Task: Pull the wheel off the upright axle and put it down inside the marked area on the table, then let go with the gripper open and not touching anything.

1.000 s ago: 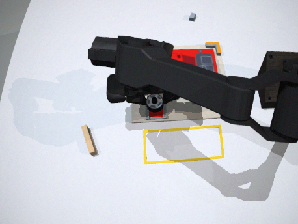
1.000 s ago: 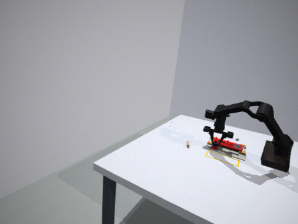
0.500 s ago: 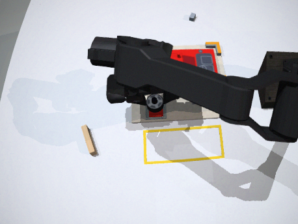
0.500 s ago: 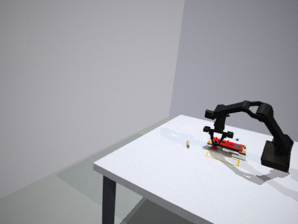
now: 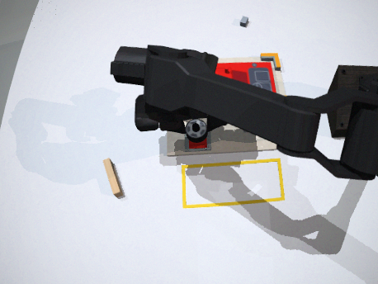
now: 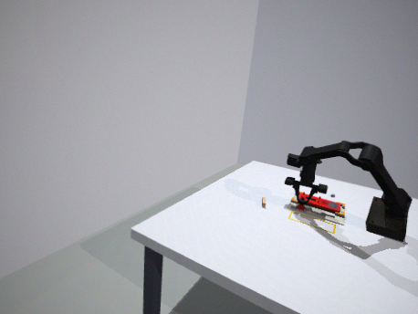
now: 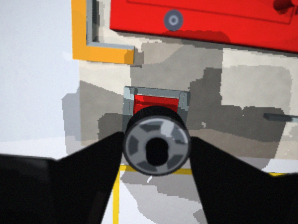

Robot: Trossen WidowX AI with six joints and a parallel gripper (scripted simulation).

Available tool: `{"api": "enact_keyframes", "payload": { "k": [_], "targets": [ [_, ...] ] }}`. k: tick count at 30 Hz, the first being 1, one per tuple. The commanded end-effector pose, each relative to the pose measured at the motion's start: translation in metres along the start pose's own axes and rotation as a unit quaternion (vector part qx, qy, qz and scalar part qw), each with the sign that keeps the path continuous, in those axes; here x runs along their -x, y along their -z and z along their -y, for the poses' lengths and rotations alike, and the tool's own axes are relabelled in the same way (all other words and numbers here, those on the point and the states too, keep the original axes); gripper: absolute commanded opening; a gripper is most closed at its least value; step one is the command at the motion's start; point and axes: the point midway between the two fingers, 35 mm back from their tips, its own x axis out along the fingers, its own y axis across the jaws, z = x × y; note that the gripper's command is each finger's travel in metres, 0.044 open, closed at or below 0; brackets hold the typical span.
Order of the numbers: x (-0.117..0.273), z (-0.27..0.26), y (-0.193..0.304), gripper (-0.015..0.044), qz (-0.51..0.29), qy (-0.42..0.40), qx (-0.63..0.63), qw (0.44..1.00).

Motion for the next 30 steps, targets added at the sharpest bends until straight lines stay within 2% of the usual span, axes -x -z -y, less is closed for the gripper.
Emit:
{"api": "enact_keyframes", "payload": {
  "k": [1,30],
  "targets": [
    [0.0093,0.0012,-0.0020,0.0000,0.001,-0.005,-0.008,1.000],
    [0.0189,0.0012,-0.0022,0.0000,0.001,-0.006,-0.008,1.000]
  ]
}}
